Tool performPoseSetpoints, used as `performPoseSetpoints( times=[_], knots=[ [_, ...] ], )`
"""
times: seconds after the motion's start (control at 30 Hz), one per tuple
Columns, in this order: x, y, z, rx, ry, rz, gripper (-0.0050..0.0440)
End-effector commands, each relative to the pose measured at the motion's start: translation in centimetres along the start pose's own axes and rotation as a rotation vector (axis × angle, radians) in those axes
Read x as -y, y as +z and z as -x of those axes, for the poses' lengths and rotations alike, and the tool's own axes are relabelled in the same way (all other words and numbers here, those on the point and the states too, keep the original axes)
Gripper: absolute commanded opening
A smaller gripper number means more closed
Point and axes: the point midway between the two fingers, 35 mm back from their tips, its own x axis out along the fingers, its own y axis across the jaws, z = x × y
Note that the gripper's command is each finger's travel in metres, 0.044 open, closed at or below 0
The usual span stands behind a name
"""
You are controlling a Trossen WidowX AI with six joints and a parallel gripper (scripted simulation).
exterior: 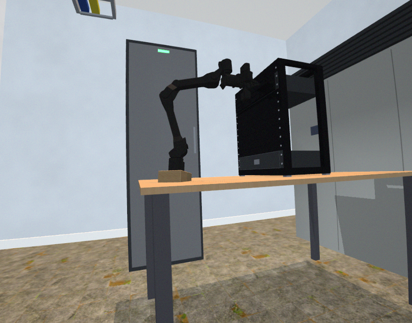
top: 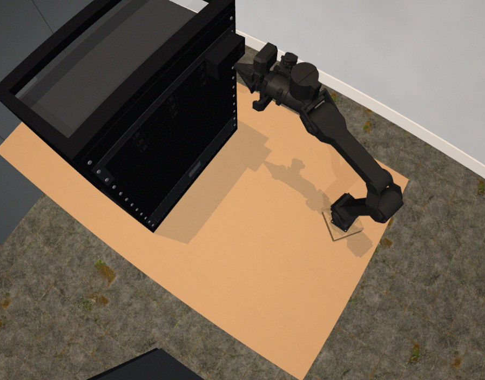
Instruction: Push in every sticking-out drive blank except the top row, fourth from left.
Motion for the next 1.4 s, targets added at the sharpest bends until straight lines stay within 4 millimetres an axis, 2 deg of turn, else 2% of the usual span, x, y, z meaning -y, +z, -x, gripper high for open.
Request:
performPoseSetpoints(
  times=[0.0, 0.43, 0.73, 1.37],
  knots=[
    [-1.0, -0.2, 0.5, 0.003, 0.025, 0.005, 0.0],
    [-1.0, -0.2, 0.5, 0.003, 0.025, 0.005, 0.0],
    [-1.0, -0.2, -0.5, 0.003, 0.025, 0.005, 0.0],
    [-1.0, -0.2, -0.5, 0.003, 0.025, 0.005, 0.0]
  ],
)
